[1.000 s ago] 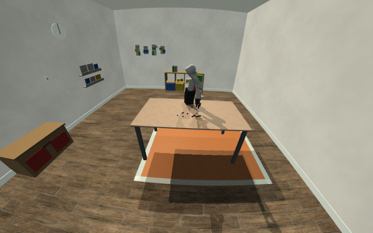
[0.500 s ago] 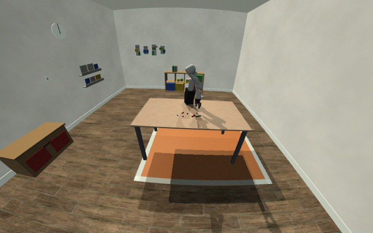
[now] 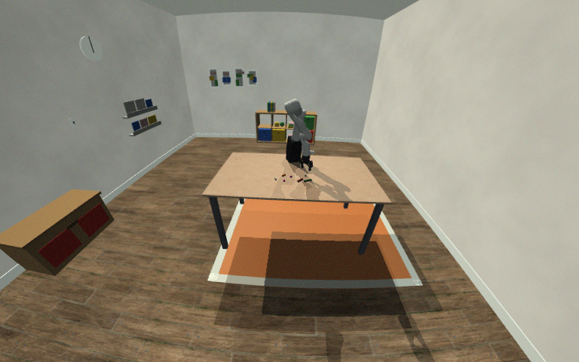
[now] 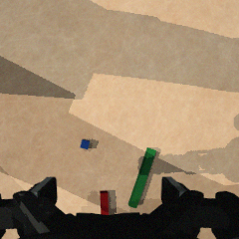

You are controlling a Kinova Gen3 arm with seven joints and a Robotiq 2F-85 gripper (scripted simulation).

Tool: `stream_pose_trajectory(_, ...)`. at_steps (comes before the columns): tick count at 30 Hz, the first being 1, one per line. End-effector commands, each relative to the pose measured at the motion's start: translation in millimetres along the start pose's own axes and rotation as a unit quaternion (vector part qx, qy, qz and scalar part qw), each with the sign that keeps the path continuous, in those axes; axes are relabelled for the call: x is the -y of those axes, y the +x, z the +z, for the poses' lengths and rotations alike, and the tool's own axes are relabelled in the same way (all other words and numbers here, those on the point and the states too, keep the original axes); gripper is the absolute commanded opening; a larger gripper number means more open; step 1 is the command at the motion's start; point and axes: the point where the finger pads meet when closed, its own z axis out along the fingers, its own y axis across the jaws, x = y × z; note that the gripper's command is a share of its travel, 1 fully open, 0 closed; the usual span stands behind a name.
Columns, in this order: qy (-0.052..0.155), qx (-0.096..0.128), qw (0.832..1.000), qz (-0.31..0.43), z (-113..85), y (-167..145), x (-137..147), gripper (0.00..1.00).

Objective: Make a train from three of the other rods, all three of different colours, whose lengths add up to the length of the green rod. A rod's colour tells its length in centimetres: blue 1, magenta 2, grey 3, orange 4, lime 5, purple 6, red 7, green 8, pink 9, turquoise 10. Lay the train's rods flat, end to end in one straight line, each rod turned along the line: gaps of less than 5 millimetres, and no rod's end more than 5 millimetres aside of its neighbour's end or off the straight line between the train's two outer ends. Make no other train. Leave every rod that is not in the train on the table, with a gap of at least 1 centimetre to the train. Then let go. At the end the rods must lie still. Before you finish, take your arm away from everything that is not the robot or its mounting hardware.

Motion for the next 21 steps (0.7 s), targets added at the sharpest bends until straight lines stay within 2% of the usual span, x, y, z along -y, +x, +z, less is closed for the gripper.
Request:
stream_pose_trajectory(1,-0.009,0.005,1.000,-0.019,2.3,-21.6,-2.0,1.00)
stream_pose_trajectory(6,-0.025,0.006,0.993,-0.115,7.2,-54.4,-3.2,1.00)
stream_pose_trajectory(8,-0.025,0.006,0.993,-0.115,7.2,-54.4,-3.2,1.00)
stream_pose_trajectory(11,-0.031,0.009,0.983,-0.180,9.1,-77.0,1.3,1.00)
stream_pose_trajectory(16,-0.031,0.015,0.955,-0.293,10.1,-116.6,19.0,1.00)
stream_pose_trajectory(21,-0.019,0.016,0.916,-0.401,8.0,-154.3,48.4,1.00)
